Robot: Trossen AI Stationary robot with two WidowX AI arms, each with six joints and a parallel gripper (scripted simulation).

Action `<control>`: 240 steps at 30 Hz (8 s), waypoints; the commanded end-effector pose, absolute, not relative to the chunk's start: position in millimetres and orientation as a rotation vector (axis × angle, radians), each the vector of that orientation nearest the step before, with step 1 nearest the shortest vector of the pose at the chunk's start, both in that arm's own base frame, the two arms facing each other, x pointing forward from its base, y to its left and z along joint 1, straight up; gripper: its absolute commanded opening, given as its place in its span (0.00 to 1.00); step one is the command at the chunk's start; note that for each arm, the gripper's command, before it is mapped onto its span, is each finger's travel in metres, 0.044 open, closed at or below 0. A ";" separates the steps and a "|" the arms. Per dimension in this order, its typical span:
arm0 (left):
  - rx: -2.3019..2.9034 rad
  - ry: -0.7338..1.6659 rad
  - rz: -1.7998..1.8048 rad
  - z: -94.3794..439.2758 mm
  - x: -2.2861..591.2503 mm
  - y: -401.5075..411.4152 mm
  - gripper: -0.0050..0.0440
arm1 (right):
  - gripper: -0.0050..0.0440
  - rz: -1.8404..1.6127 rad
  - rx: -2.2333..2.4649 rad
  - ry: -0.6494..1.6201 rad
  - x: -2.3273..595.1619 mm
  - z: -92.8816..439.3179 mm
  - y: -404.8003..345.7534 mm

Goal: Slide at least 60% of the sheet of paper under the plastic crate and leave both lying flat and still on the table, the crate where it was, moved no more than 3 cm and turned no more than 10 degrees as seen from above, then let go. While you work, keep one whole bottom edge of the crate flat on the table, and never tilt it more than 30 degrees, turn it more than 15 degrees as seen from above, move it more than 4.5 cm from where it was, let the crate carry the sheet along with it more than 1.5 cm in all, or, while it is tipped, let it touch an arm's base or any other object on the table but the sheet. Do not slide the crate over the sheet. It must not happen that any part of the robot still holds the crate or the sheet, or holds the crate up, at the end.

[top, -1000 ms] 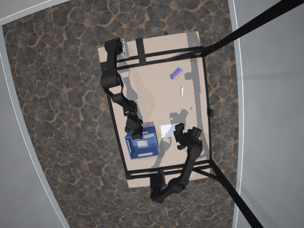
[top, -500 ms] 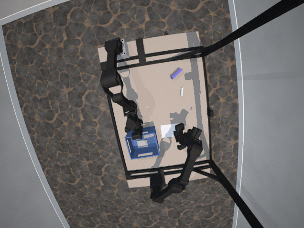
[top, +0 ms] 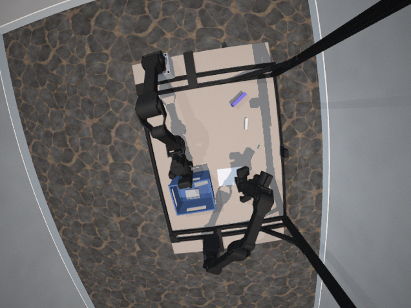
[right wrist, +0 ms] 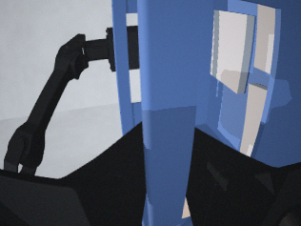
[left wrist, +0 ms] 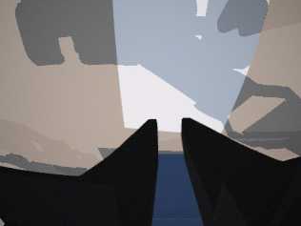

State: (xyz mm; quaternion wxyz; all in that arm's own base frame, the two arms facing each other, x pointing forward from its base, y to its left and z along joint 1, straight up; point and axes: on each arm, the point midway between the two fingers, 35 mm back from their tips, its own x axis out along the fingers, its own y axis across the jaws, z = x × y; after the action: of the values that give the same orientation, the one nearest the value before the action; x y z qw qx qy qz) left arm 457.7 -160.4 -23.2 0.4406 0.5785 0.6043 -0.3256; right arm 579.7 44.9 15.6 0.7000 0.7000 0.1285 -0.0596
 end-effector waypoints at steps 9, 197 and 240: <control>1.439 1.503 -0.800 -22.8 458.3 -159.9 0.22 | 0.10 -0.067 1.569 0.222 587.0 54.2 45.4; 1.498 1.593 -0.798 -95.9 449.3 -151.4 0.22 | 0.10 -0.067 1.567 0.222 587.0 66.1 45.4; 1.491 1.629 -0.802 -96.2 444.4 -126.5 0.22 | 0.10 -0.067 1.567 0.222 587.0 66.1 45.4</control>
State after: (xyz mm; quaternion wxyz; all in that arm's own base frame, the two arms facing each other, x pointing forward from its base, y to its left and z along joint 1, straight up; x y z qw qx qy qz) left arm 450.5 -135.9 -87.9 0.3960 0.5885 0.6321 -0.3121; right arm 576.8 44.4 22.9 0.6994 0.6985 0.1355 -0.0678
